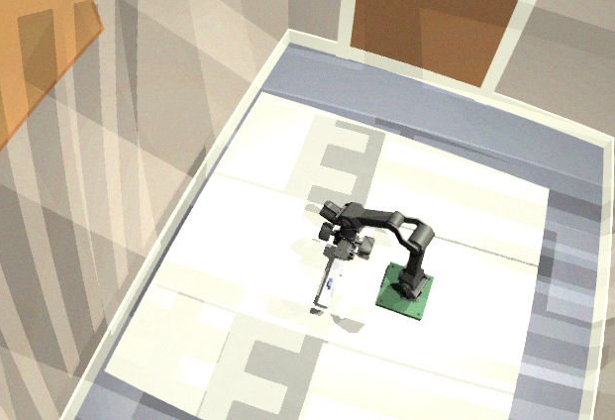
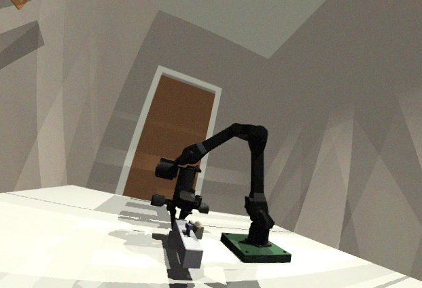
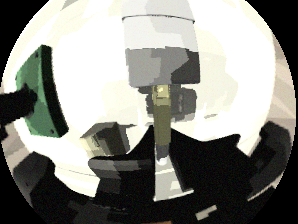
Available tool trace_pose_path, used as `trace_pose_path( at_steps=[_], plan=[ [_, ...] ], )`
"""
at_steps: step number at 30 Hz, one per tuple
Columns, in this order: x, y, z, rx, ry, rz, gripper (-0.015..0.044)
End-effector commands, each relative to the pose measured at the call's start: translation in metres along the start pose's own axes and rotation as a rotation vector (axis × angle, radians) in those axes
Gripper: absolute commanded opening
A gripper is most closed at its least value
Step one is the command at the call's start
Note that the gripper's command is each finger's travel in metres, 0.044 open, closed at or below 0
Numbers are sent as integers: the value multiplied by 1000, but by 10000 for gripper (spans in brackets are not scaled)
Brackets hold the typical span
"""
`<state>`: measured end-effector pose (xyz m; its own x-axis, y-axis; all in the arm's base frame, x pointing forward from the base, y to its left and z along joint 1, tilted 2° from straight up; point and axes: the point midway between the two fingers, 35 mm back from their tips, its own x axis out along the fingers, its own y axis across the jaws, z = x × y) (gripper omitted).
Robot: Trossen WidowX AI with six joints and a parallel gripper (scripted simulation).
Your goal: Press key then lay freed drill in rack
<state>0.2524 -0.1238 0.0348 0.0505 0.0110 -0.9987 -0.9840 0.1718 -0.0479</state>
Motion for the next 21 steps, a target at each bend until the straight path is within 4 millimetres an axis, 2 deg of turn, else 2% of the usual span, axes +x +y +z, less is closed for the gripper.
trace_pose_path(
  at_steps=[1,21],
  plan=[
    [-2,0,0,3,1,0,0],
    [-4,1,0,3,1,0,0]
  ],
)
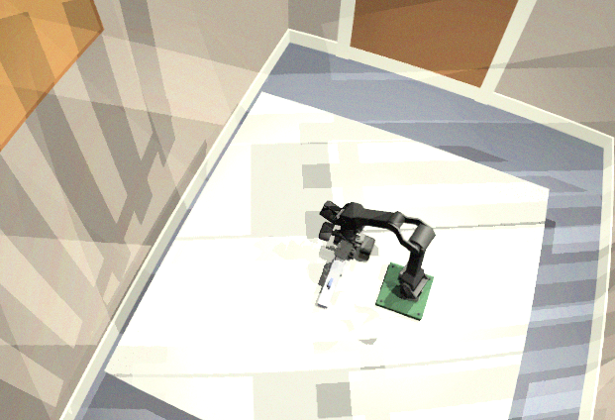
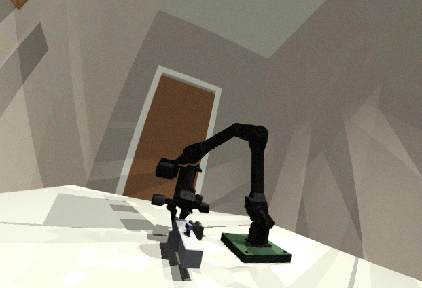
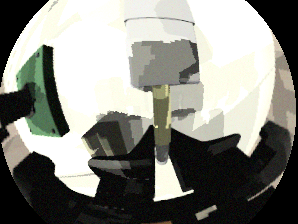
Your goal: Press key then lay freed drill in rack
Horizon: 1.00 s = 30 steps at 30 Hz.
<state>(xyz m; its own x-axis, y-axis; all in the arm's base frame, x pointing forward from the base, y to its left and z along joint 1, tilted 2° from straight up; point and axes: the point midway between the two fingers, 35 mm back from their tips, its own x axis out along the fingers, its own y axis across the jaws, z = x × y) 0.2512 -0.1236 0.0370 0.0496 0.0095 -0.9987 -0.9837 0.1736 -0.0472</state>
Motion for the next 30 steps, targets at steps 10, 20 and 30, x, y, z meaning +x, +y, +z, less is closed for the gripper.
trace_pose_path(
  at_steps=[10,20,30],
  plan=[
    [-1,0,-10,1,1,-1,0],
    [-3,-1,-24,1,2,-1,0],
    [-4,-2,-38,1,3,-1,0]
  ],
)
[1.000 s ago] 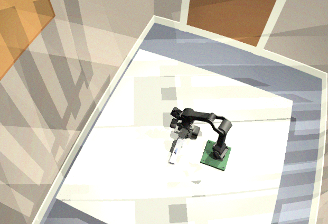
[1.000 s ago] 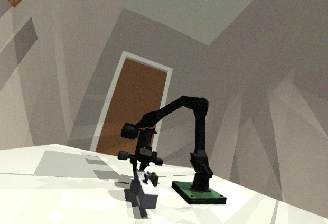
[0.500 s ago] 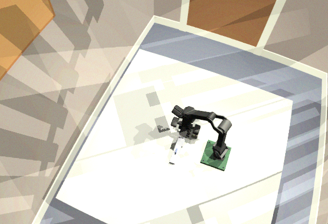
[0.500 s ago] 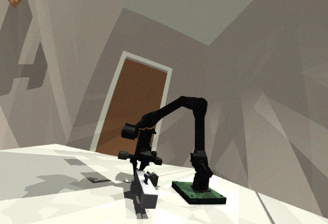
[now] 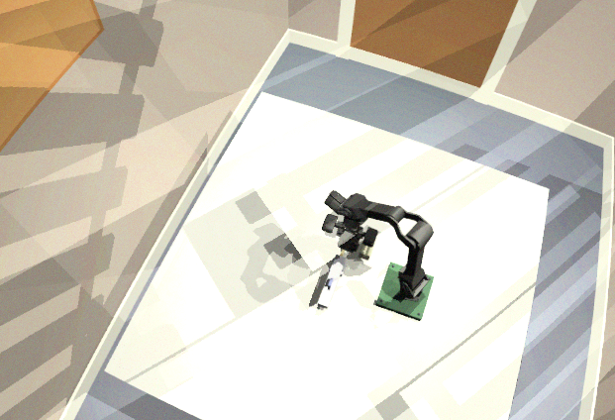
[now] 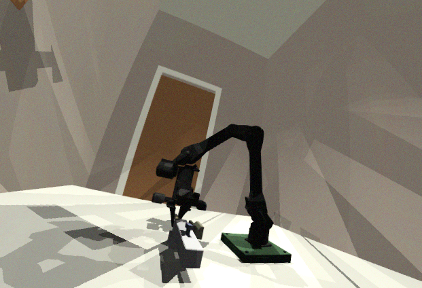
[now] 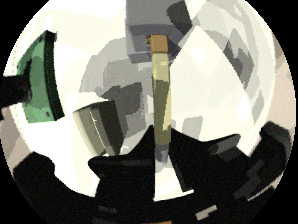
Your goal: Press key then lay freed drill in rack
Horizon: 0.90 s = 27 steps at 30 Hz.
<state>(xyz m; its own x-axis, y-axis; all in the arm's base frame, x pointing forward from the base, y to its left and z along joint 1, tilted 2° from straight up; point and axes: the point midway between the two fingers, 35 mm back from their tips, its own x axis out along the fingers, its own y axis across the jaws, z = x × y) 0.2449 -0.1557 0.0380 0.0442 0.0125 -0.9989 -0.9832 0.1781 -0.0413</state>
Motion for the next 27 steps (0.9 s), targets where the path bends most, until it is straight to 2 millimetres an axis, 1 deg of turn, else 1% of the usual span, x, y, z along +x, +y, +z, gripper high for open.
trace_pose_path(
  at_steps=[1,23,27],
  plan=[
    [-3,-3,-7,-4,6,-7,0],
    [-5,-3,-38,-4,9,-7,0],
    [-6,0,-35,-4,8,-7,0]
  ],
)
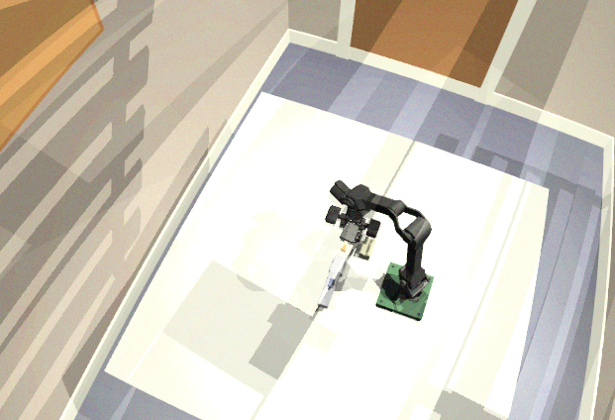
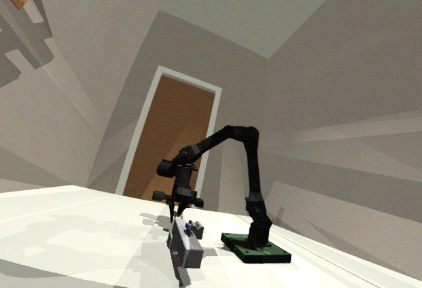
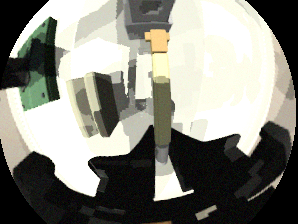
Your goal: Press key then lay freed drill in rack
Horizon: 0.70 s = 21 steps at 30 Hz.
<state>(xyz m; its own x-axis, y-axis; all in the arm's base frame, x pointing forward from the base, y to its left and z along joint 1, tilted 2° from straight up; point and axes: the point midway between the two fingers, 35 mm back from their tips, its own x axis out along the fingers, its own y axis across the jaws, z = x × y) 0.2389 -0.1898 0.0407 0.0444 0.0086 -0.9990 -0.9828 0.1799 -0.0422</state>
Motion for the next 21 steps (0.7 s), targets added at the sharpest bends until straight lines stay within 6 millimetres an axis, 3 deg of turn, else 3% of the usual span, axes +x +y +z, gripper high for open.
trace_pose_path(
  at_steps=[1,21],
  plan=[
    [-3,0,0,-5,4,-6,0],
    [-10,2,3,-5,4,-5,0]
  ],
)
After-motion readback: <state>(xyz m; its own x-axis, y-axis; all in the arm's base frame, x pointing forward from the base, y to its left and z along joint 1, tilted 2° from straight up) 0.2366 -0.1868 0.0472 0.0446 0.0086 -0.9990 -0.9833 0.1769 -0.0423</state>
